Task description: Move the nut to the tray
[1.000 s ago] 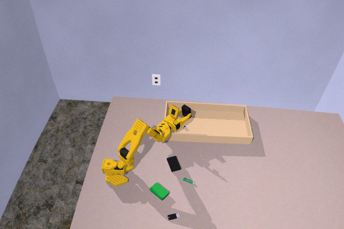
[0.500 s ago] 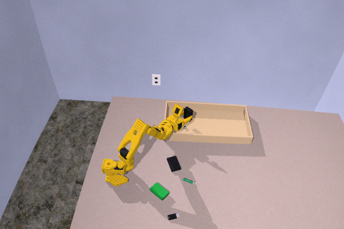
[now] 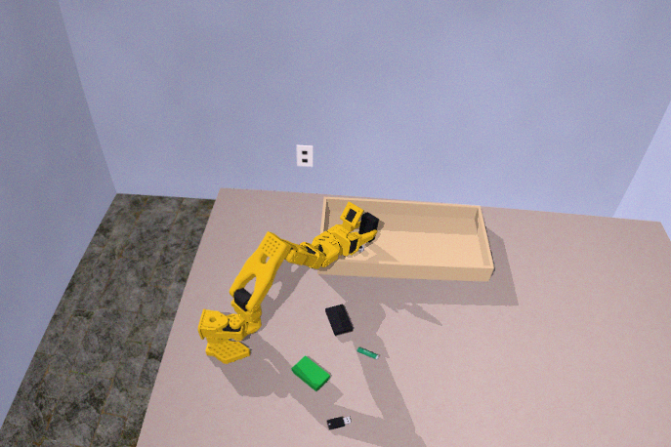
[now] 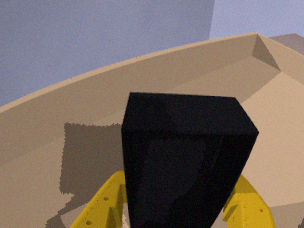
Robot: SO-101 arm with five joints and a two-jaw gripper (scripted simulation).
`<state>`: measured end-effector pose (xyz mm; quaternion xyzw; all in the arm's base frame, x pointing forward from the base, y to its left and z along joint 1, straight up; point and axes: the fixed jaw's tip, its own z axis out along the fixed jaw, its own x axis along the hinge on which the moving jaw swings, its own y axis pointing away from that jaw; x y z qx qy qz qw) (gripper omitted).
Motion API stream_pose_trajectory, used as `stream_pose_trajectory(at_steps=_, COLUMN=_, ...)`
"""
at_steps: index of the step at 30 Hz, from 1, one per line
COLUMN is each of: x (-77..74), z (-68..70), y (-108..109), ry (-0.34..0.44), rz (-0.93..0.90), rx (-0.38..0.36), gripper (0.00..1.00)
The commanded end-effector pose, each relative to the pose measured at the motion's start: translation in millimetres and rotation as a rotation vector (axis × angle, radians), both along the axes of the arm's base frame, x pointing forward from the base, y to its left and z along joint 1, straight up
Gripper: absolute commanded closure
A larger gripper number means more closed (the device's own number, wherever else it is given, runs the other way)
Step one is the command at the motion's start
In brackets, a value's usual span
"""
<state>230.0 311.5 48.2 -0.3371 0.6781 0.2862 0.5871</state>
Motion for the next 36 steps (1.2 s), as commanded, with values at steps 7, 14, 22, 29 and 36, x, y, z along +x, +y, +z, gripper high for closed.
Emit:
stream_pose_trajectory(at_steps=7, x=10.6, z=20.1, y=7.0, ry=0.005, rz=-0.012, rx=0.013, gripper=0.8)
stream_pose_trajectory(at_steps=14, x=10.9, z=18.1, y=7.3, ry=0.019, rz=-0.013, rx=-0.003, gripper=0.8)
stream_pose_trajectory(at_steps=22, x=11.1, z=16.9, y=7.5, ry=0.027, rz=-0.013, rx=-0.013, gripper=0.8)
stream_pose_trajectory(at_steps=29, x=11.1, z=16.9, y=7.5, ry=0.027, rz=-0.013, rx=-0.013, gripper=0.8)
stream_pose_trajectory(at_steps=36, x=11.1, z=17.1, y=7.5, ry=0.027, rz=-0.013, rx=-0.013, gripper=0.8)
